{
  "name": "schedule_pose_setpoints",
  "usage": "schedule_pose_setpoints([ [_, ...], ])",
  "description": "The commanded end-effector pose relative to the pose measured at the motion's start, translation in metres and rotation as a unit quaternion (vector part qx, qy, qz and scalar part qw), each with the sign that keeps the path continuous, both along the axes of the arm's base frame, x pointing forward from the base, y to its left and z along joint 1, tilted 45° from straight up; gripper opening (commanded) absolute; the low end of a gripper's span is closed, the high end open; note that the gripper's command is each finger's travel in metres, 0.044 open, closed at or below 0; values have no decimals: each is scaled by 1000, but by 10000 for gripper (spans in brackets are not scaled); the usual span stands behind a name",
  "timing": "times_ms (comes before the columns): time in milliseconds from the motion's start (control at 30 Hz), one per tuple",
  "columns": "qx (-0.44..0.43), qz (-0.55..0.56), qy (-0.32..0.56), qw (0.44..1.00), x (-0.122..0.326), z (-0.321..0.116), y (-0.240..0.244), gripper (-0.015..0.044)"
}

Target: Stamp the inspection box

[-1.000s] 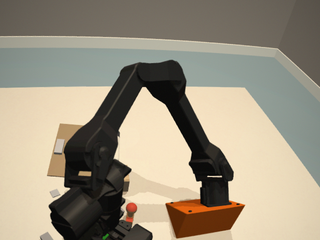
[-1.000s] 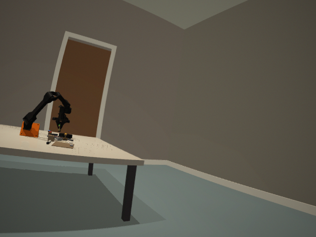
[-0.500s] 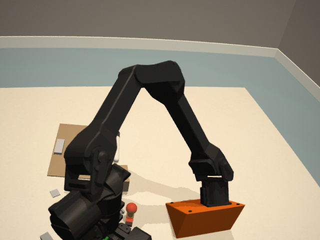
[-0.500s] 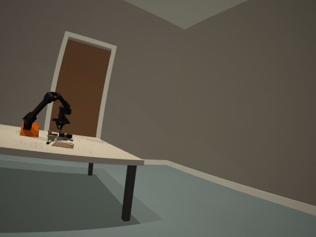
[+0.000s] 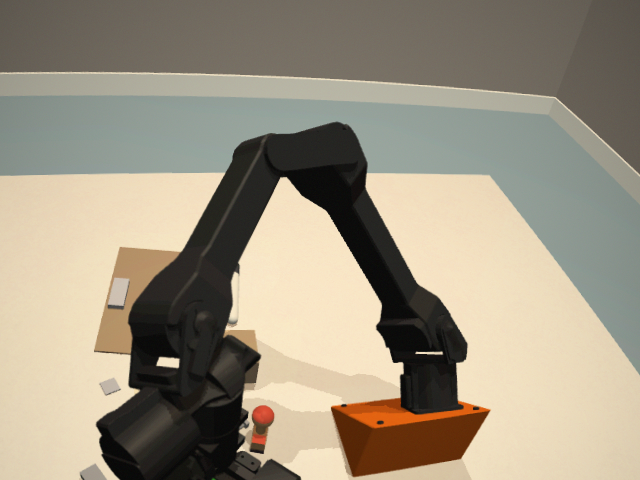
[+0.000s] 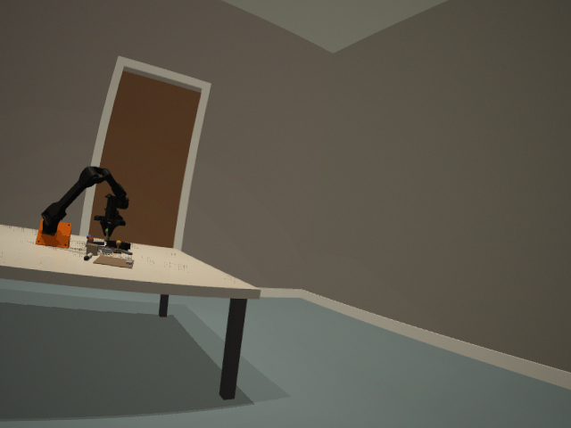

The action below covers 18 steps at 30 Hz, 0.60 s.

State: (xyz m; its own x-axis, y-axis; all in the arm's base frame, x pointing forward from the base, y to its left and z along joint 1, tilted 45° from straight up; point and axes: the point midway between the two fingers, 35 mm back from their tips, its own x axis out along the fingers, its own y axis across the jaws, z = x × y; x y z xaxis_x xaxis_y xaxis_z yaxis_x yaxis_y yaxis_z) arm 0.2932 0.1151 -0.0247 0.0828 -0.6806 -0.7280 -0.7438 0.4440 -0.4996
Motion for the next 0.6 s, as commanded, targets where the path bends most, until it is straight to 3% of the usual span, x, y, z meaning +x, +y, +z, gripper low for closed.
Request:
schedule_pose_setpoints([
  [0,-2,3,1,1000,0,-2,-2,0],
  [567,-2,2,1,1000,1,-10,-10,0],
])
